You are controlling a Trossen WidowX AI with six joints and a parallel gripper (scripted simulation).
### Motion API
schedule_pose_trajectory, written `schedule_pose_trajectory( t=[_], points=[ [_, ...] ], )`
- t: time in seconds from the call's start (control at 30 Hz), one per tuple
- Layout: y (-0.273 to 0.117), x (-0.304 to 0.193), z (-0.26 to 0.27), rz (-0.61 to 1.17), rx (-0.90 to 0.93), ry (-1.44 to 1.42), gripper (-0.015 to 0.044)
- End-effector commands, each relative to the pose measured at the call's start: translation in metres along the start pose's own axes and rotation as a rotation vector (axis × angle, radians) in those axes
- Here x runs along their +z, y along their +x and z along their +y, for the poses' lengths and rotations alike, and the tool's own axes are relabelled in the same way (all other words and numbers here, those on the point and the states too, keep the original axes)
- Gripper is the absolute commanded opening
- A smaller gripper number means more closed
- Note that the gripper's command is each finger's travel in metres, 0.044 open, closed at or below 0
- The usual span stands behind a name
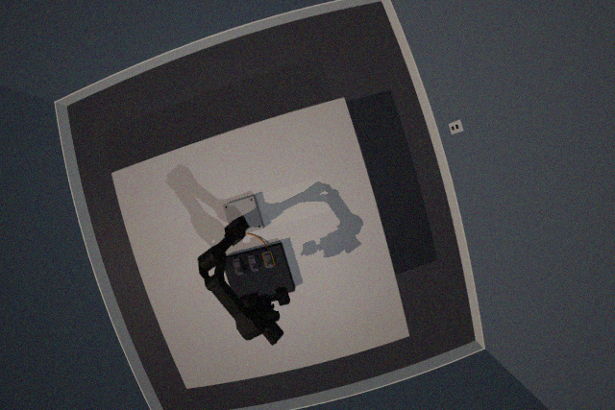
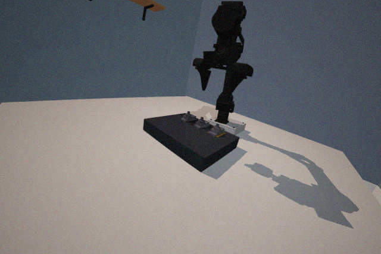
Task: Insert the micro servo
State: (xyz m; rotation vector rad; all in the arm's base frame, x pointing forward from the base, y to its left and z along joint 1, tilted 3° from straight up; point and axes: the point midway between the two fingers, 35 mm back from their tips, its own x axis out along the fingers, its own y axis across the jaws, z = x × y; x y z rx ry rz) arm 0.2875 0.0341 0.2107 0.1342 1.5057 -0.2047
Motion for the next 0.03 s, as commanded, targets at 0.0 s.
schedule_pose_trajectory(
  t=[0.0],
  points=[
    [-0.0005,-0.0006,-0.0002,0.001,0.0,0.005,0.044]
  ],
)
